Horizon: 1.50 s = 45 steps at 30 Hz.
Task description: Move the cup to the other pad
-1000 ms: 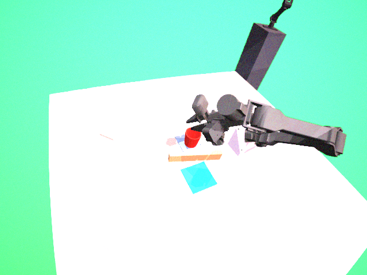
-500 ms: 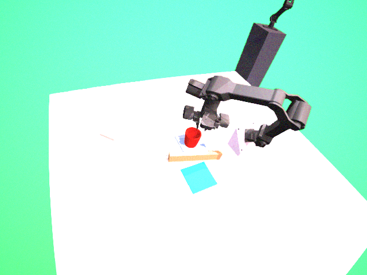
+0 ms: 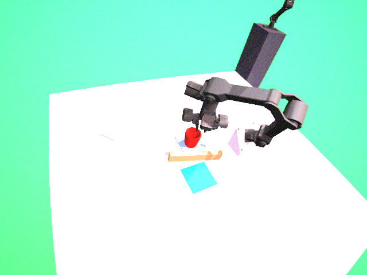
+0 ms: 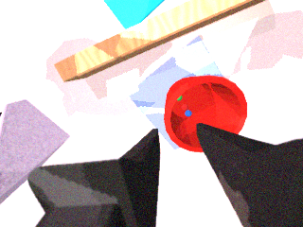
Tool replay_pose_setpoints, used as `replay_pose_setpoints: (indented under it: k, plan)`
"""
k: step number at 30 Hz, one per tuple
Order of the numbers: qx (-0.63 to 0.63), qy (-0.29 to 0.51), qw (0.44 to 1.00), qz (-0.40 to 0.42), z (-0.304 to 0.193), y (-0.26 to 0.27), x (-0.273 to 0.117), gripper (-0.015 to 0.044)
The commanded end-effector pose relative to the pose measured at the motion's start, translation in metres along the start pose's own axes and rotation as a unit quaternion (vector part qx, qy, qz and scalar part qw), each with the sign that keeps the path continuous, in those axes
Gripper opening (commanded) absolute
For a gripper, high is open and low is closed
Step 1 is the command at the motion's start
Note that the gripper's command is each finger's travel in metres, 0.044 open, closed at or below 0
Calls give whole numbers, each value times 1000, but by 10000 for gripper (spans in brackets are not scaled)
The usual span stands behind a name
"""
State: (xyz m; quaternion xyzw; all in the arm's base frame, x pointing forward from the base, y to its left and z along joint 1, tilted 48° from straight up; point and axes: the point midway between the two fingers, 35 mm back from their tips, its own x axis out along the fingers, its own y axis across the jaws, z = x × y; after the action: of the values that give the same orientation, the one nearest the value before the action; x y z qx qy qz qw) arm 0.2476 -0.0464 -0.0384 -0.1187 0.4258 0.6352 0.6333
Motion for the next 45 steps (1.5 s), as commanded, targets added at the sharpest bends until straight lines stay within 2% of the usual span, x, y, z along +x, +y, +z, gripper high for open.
replay_pose_setpoints:
  k: [1, 36, 39, 45]
  plan:
    - [3, -2, 1000, 3, 0, 1, 8, 148]
    - [2, -4, 1000, 3, 2, 5, 57, 148]
    - [0, -2, 1000, 3, 1, 4, 55, 69]
    - [0, -2, 1000, 3, 1, 4, 55, 29]
